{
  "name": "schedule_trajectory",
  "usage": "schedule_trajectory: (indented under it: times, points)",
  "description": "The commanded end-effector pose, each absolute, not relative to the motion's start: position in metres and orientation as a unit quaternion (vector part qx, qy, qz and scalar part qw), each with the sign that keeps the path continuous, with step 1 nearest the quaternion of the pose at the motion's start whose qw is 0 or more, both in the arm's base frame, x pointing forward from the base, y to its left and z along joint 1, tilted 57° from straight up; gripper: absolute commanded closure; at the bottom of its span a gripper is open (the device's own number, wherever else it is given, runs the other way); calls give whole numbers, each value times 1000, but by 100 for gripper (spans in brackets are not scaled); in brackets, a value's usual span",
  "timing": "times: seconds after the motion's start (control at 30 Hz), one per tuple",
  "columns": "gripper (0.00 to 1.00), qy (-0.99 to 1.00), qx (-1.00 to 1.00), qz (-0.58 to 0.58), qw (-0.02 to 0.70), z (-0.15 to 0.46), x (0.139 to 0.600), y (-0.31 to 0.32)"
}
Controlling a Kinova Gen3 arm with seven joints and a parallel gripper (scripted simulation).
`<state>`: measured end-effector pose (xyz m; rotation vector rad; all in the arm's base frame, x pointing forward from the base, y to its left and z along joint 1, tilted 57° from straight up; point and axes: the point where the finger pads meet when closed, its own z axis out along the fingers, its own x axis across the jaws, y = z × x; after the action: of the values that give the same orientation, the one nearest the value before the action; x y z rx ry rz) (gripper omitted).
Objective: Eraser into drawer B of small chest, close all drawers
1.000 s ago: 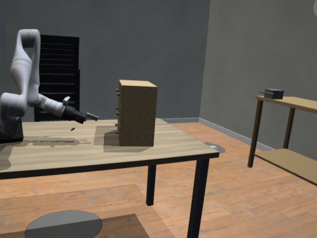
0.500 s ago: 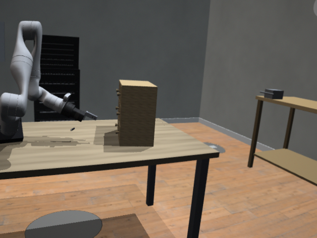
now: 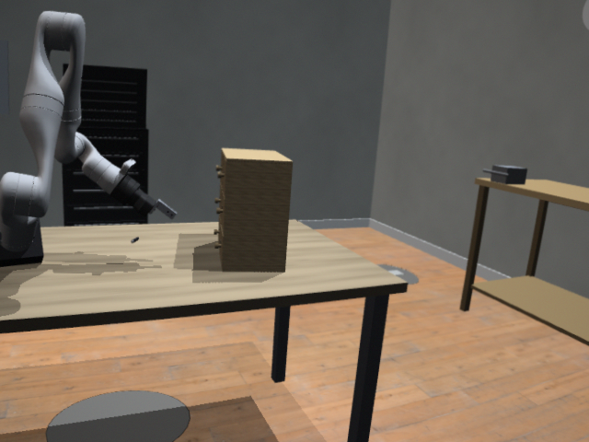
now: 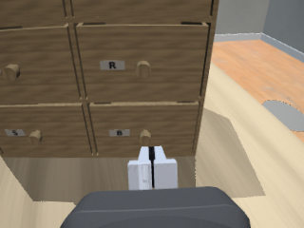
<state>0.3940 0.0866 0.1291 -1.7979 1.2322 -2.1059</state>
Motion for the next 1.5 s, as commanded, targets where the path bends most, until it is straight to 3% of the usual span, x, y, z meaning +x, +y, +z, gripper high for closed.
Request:
schedule_trajectory:
  times: [0.0, 1.47]
  points:
    - [100, 441, -594, -671, 42, 129, 390, 97]
    - [100, 673, -561, -442, -193, 151, 334, 152]
